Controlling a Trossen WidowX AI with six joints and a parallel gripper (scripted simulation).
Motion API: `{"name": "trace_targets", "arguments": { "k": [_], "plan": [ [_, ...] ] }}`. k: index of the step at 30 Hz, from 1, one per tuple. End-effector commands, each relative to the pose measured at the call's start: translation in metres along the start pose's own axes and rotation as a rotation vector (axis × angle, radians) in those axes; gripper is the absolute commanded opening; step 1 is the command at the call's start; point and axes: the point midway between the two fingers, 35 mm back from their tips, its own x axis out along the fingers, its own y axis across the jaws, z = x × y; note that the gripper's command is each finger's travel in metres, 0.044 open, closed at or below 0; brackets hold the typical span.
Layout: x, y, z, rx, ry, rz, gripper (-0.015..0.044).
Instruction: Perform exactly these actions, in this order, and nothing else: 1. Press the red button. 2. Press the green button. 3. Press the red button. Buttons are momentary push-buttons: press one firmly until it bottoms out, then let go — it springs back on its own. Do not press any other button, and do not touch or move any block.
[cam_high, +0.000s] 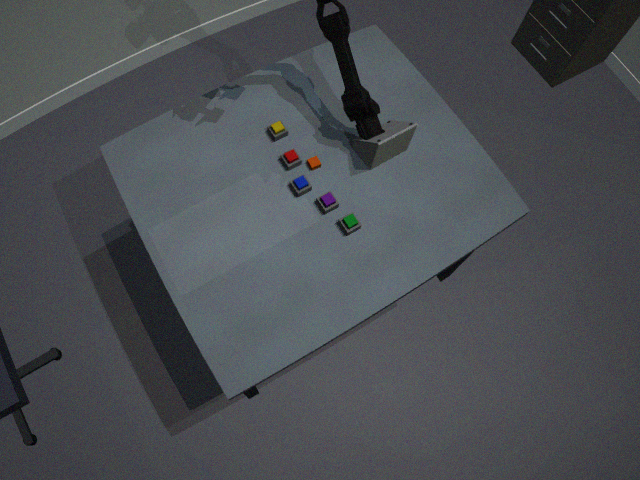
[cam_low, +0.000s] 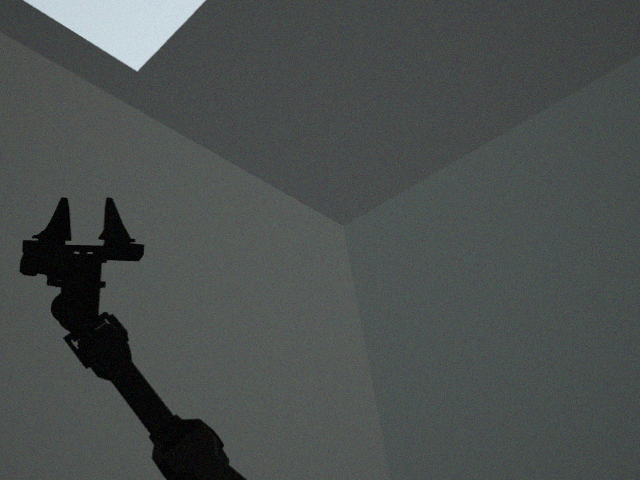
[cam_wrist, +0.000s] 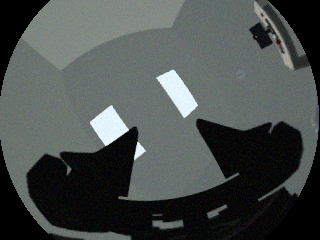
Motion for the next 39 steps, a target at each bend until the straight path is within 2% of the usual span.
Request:
{"name": "trace_targets", "arguments": {
  "k": [1,3,6,12,17,22,27,32,36,39],
  "plan": [
    [0.001,-0.001,0.003,-0.002,-0.008,-0.001,0.04],
    [0.008,-0.007,0.024,-0.019,-0.072,-0.015,0.04],
    [0.021,-0.027,0.084,-0.075,-0.253,-0.075,0.04],
    [0.024,-0.062,0.162,-0.159,-0.482,-0.202,0.04],
    [0.01,-0.106,0.237,-0.236,-0.707,-0.392,0.04],
    [-0.019,-0.152,0.301,-0.316,-0.896,-0.637,0.04],
    [-0.065,-0.2,0.351,-0.399,-1.04,-0.951,0.04],
    [-0.126,-0.246,0.385,-0.479,-1.115,-1.36,0.04],
    [-0.184,-0.279,0.398,-0.531,-1.083,-1.77,0.04],
    [-0.232,-0.298,0.398,-0.553,-0.965,-2.136,0.04]
  ]
}}
